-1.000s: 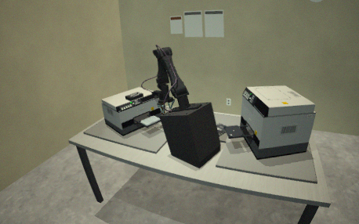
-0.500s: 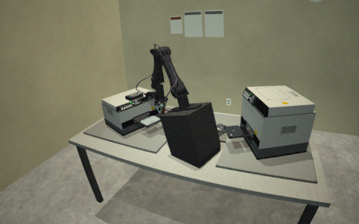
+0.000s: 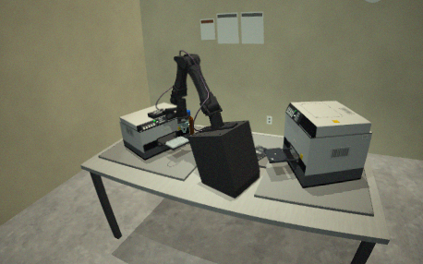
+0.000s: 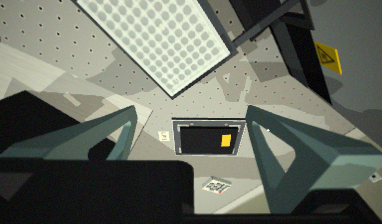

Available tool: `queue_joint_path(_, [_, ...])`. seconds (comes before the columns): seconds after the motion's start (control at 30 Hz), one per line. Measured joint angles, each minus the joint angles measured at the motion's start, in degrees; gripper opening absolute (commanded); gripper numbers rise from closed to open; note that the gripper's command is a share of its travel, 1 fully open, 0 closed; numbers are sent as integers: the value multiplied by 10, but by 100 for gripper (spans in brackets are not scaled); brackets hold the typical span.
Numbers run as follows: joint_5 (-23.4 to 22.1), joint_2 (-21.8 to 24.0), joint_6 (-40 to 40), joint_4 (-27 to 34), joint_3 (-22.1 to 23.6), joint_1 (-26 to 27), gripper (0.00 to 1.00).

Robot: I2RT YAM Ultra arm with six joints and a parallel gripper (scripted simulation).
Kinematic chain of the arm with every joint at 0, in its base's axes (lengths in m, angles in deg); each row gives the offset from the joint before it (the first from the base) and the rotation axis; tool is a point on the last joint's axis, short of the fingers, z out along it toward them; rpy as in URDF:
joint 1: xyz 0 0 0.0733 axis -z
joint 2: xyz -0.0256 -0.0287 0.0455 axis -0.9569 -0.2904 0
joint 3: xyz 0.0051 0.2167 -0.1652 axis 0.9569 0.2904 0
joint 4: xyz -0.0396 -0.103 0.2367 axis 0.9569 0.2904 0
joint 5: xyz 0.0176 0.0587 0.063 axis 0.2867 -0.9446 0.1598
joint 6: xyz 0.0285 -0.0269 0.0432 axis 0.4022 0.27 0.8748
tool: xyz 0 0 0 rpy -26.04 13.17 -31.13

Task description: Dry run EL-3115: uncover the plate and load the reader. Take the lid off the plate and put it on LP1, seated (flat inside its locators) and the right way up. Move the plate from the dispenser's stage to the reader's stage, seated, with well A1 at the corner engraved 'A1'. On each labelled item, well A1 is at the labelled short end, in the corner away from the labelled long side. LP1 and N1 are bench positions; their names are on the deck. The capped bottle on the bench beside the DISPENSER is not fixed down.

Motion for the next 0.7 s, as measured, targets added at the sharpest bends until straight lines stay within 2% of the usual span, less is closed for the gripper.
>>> queue_joint_path(0.7, [26,41,-190,41,-7,-98,100])
